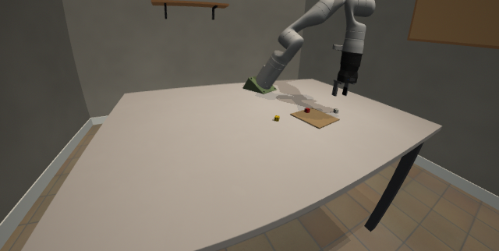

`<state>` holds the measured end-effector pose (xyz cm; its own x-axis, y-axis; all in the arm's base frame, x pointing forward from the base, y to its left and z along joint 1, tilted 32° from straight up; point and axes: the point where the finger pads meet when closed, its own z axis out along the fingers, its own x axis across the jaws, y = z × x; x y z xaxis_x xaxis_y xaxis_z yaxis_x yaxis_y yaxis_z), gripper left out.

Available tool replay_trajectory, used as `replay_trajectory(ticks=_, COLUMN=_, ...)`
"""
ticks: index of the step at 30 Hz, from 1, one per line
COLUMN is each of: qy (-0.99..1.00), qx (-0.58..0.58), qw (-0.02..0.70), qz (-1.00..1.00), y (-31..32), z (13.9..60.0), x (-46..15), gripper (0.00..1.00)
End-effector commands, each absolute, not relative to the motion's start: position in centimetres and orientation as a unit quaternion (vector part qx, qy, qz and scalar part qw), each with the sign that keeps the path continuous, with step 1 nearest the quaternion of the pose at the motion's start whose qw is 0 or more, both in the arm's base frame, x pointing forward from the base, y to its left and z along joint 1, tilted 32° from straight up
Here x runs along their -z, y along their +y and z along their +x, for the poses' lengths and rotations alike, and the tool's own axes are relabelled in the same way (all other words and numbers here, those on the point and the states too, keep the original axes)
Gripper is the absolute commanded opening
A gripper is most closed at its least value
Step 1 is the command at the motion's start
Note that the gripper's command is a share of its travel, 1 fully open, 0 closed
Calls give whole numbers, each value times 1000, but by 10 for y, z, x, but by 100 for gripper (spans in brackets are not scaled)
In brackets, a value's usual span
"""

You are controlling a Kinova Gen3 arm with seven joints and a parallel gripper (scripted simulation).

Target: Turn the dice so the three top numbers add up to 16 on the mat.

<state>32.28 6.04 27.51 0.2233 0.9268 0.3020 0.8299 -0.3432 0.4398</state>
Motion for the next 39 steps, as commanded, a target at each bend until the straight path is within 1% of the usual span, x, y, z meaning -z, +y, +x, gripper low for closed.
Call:
replay_trajectory(ticks=1, qy=552, qx=-263, qw=89, qz=786, y=57, z=324, x=-275, gripper=100)
replay_trajectory(ticks=8, qy=544, qx=-264, qw=86, qz=792, y=57, z=325, x=-274, gripper=100)
replay_trajectory(ticks=9, qy=544, qx=-264, qw=86, qz=792, y=57, z=325, x=-274, gripper=64)
replay_trajectory(ticks=39, qy=544, qx=-264, qw=86, qz=792, y=57, z=325, x=-274, gripper=64)
